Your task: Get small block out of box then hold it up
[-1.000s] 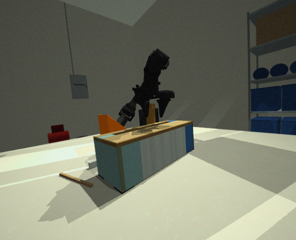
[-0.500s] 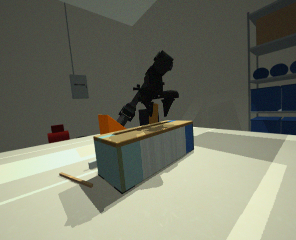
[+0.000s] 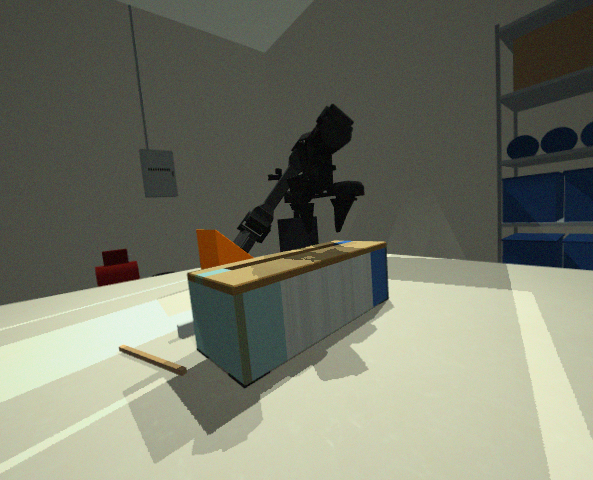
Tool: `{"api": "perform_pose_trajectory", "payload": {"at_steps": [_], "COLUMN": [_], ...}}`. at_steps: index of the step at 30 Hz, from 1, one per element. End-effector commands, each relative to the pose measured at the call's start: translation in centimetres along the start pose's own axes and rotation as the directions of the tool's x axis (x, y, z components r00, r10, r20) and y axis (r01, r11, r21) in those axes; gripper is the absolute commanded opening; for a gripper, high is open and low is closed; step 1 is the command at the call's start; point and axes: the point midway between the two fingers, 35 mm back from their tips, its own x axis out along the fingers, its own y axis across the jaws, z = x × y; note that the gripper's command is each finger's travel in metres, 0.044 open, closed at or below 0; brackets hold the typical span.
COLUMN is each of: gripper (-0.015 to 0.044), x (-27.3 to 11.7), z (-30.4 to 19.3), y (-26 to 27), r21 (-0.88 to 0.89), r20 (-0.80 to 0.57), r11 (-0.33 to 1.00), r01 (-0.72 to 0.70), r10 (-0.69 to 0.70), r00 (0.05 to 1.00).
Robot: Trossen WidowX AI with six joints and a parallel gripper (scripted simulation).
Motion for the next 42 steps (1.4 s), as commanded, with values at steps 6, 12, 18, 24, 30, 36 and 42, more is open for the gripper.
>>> {"api": "perform_pose_trajectory", "payload": {"at_steps": [6,12,18,24,30,36,42], "gripper": [0.04,0.04,0.04,0.04,0.04,0.04,0.04], "x": [0.0,0.1,0.2,0.4,0.5,0.5,0.6], "z": [0.1,0.6,1.7,2.9,3.9,4.6,5.3], "y": [0.0,-0.3,-1.1,-1.8,-2.6,-3.0,-3.5], "r21": [0.001,-0.24,-0.739,-0.98,-0.921,-0.748,-0.491], "r20": [0.0,0.024,0.083,0.142,0.197,0.231,0.267], "r11": [1.0,0.971,0.671,0.143,-0.344,-0.64,-0.861], "r01": [-0.001,0.006,0.062,0.141,0.185,0.177,0.135], "r10": [0.001,0.0,-0.001,-0.001,-0.001,-0.001,-0.001], "r00": [1.0,1.0,0.997,0.99,0.98,0.973,0.964]}}
